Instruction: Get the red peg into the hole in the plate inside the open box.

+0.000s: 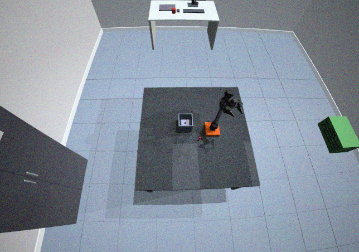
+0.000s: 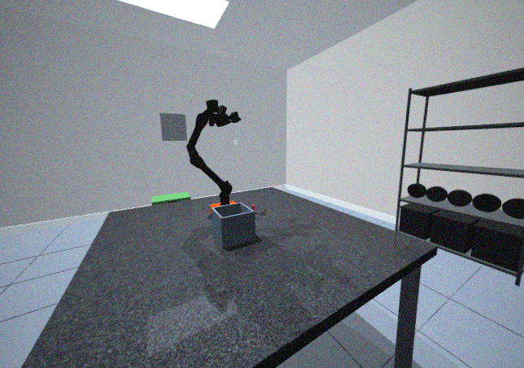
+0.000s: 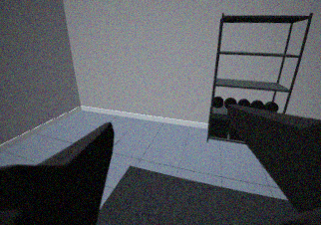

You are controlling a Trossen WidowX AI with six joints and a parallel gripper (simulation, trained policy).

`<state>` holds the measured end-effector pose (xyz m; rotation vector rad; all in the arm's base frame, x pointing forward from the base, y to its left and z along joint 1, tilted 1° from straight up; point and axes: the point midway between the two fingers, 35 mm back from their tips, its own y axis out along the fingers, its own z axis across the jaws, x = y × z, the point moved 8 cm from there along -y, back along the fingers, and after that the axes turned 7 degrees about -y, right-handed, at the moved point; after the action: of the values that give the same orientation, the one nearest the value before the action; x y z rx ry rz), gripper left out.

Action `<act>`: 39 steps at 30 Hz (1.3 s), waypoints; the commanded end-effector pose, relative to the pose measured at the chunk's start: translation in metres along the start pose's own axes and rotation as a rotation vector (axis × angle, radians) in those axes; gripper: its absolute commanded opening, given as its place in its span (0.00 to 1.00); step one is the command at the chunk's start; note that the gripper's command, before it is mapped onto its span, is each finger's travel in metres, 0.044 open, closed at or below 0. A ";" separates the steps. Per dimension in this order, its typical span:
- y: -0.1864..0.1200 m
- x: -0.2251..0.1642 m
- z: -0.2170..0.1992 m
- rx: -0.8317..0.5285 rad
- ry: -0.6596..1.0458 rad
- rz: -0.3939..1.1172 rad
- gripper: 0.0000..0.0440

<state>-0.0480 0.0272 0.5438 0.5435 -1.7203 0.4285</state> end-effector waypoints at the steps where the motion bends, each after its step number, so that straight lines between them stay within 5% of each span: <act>1: 0.007 -0.013 -0.009 -0.051 0.106 0.052 0.97; 39: 0.028 -0.156 -0.109 -0.777 1.169 0.335 0.99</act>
<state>0.0418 0.1264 0.4250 -0.4587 -0.7745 0.2195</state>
